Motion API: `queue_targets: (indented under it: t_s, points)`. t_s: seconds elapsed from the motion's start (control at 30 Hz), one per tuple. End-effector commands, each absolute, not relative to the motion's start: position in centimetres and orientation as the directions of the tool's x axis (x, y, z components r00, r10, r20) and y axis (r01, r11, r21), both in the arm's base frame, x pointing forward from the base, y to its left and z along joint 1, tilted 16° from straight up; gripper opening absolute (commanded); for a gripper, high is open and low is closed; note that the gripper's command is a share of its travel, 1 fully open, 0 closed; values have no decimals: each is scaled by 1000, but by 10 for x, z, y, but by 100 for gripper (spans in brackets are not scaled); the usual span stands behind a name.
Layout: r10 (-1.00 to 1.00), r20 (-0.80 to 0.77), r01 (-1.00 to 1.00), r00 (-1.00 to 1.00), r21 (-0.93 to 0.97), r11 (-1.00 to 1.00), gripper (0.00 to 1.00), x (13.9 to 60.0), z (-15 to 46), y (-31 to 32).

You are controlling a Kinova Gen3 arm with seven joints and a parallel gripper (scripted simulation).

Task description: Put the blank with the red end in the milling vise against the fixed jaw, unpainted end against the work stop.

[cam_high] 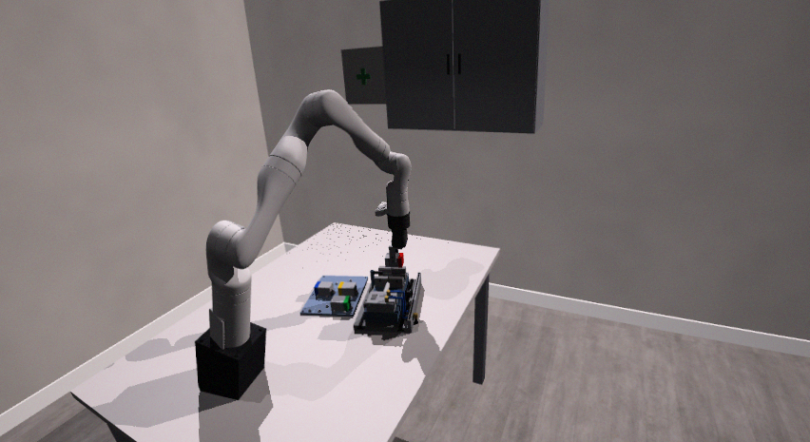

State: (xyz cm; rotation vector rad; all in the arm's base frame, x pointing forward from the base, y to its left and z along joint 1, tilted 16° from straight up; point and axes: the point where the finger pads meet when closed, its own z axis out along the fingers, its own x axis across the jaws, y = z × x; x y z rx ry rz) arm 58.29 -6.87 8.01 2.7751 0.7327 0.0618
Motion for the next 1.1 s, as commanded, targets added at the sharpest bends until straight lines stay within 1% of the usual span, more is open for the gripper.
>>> queue_targets:
  t_s: [0.0, 1.07]
  points:
    - [487, -27, 476, 873, 270, -837, 0, 584, 80, -72]
    - [484, -28, 473, 874, 271, -838, 0, 578, 78, -67]
